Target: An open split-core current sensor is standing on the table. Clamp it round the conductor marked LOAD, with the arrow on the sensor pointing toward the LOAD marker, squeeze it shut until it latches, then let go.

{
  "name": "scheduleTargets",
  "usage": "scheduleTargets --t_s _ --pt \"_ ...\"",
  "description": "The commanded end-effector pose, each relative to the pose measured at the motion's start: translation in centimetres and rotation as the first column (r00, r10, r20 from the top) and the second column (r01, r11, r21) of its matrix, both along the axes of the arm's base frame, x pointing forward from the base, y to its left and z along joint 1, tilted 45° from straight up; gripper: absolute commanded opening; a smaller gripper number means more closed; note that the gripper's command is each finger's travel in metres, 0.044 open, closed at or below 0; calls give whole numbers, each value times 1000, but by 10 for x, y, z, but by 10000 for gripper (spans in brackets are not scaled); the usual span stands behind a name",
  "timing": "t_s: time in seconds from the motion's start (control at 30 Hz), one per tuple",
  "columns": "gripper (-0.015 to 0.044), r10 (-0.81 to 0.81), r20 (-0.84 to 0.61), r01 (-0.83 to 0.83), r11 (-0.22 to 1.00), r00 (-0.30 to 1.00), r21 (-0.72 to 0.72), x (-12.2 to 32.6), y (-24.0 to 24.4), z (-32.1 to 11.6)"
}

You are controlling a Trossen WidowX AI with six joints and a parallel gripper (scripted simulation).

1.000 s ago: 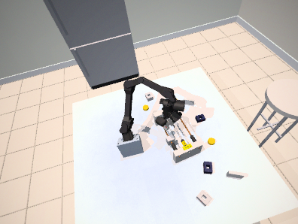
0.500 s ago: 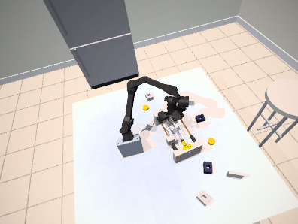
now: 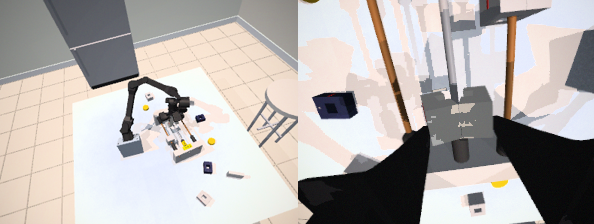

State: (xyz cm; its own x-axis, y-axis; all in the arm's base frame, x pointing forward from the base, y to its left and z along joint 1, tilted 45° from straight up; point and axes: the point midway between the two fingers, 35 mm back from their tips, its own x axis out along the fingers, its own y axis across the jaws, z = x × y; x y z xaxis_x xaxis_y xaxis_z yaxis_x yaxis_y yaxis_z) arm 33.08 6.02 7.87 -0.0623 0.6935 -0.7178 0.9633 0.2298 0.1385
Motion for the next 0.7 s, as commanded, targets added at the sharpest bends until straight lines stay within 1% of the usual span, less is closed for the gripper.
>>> scheduleTargets --t_s 0.0,0.67 --pt "0 -3 -7 3 1000 1000 5 -1 5 -5" --pt "0 -4 -9 4 1000 1000 8 -5 28 -27"
